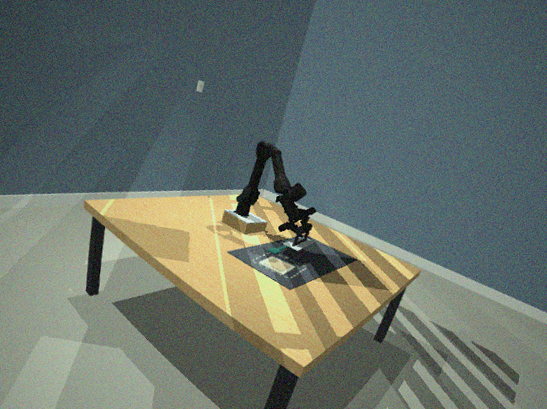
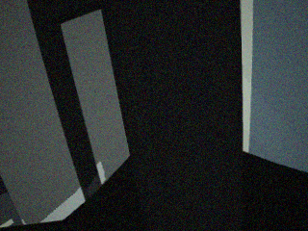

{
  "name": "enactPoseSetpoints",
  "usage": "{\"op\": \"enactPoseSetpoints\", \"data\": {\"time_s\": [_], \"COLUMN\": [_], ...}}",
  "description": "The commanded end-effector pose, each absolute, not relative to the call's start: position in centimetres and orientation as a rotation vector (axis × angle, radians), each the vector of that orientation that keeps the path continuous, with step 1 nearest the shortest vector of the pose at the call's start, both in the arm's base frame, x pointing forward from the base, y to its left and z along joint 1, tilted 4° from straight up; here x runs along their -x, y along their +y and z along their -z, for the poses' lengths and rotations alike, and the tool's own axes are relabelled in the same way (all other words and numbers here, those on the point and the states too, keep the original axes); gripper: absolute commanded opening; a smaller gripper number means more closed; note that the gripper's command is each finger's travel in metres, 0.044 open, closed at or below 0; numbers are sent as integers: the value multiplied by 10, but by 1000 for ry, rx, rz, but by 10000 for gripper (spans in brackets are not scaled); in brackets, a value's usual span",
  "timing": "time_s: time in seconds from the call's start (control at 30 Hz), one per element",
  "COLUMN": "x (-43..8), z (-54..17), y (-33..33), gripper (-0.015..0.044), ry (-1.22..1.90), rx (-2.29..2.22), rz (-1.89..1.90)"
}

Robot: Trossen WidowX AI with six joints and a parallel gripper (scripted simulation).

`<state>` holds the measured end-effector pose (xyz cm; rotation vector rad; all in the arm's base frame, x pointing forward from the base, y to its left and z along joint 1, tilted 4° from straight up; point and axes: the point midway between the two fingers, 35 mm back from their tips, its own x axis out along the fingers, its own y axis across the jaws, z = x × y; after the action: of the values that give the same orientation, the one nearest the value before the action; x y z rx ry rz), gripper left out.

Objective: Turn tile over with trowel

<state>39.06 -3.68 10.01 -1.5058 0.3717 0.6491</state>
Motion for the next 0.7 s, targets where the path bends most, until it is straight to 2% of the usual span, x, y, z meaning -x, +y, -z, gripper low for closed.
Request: {"op": "enactPoseSetpoints", "data": {"time_s": [0.0, 0.2, 0.67], "x": [-387, -378, -378], "z": [-117, -136, -136], "y": [-21, 4, 5], "gripper": [0, 0, 0], "ry": [364, 359, 358], "rx": [1511, 1518, 1518], "rz": [-635, -627, -627]}}
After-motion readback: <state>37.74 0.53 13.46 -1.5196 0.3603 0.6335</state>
